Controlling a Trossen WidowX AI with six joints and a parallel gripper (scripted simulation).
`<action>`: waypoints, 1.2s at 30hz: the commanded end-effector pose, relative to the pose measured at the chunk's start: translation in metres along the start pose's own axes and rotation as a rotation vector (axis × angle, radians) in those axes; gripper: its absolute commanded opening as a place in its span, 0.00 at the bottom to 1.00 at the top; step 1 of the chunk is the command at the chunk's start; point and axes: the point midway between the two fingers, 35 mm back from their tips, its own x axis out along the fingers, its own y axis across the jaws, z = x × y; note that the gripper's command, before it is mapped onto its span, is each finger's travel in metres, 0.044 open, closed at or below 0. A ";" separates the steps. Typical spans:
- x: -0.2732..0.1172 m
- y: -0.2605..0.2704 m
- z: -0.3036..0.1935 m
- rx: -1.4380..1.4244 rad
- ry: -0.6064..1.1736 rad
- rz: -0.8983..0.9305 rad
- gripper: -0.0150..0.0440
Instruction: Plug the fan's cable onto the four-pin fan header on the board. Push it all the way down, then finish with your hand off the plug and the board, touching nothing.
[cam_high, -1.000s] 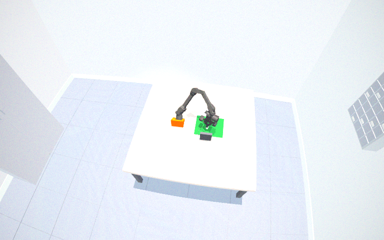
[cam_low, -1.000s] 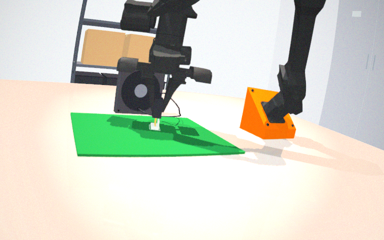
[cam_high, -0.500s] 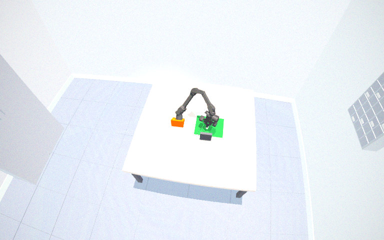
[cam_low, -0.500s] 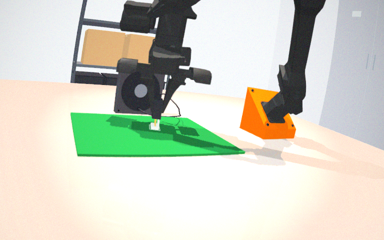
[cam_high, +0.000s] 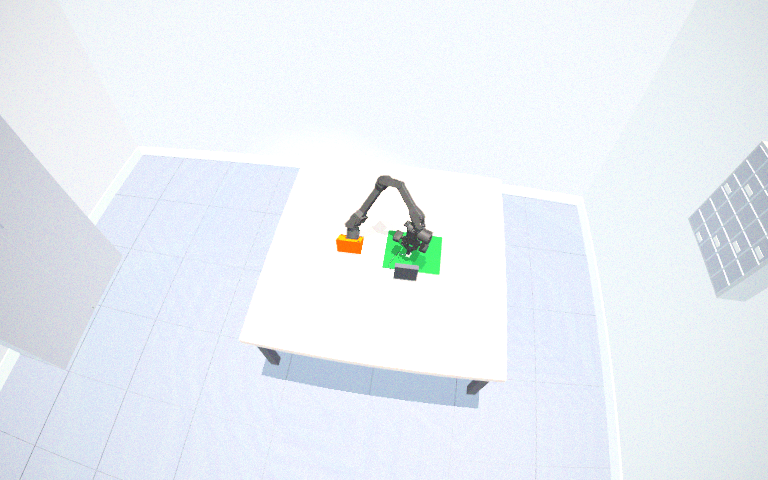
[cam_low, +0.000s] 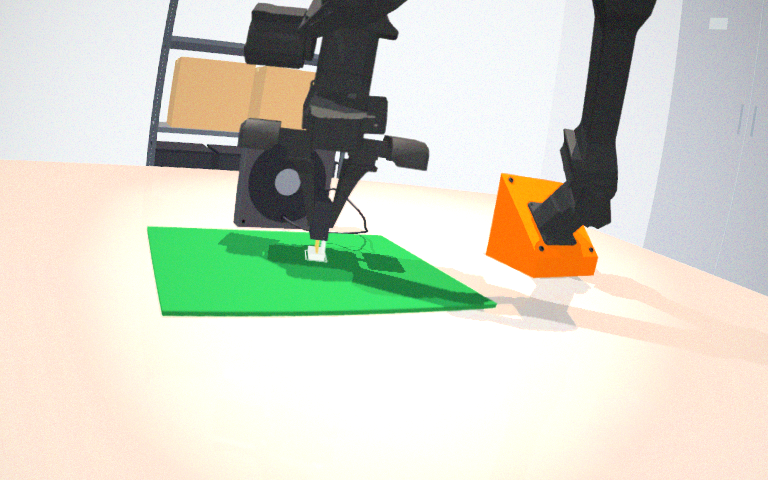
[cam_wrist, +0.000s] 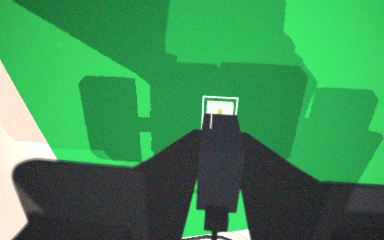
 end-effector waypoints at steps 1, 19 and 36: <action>0.001 0.000 0.000 0.006 -0.003 0.001 0.25; 0.003 0.000 0.000 0.006 -0.003 0.001 0.25; 0.013 0.000 0.000 0.006 -0.004 0.001 0.25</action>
